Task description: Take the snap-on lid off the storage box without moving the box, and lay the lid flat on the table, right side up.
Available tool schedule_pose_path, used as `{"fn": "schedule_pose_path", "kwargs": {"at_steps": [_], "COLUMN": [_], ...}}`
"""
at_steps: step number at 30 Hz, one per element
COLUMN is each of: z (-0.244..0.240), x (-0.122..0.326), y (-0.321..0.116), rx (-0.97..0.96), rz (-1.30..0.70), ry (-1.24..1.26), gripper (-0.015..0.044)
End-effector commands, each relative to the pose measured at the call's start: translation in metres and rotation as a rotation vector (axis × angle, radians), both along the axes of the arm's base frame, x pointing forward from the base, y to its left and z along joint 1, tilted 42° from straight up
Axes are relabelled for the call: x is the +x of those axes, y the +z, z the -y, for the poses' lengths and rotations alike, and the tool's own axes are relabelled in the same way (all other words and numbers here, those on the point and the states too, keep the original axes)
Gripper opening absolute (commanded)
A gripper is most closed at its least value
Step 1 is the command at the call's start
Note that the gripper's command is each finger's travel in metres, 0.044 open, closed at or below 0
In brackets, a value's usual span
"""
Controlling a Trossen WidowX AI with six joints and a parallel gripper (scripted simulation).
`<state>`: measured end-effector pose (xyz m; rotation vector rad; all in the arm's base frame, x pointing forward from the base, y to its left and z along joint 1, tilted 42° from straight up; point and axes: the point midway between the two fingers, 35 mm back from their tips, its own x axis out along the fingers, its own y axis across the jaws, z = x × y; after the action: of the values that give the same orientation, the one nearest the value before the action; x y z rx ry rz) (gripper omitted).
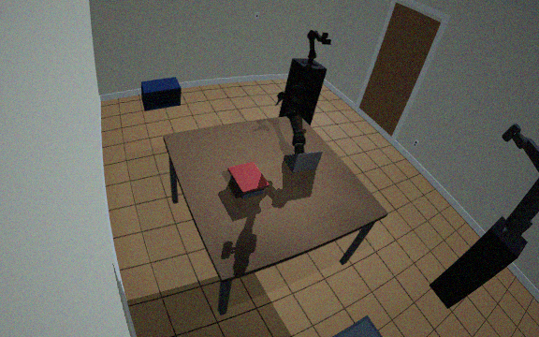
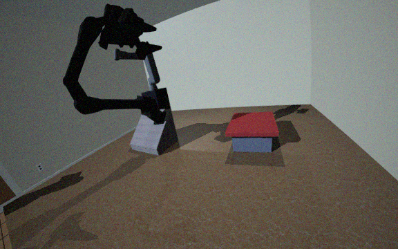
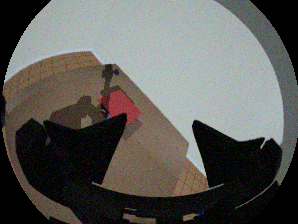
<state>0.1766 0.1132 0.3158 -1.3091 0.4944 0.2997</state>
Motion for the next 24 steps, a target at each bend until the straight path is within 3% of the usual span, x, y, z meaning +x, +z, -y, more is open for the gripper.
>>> {"fn": "schedule_pose_path", "kwargs": {"at_steps": [1,7,24], "z": [-0.002,-0.041,-0.026], "x": [0.001,0.046,0.108], "y": [-0.002,-0.068,-0.214], "rx": [0.014,0.428,1.186], "rz": [0.001,0.052,0.279], "ry": [-0.012,-0.373,-1.012], "gripper": [0.0374,0.0235,0.0235]}}
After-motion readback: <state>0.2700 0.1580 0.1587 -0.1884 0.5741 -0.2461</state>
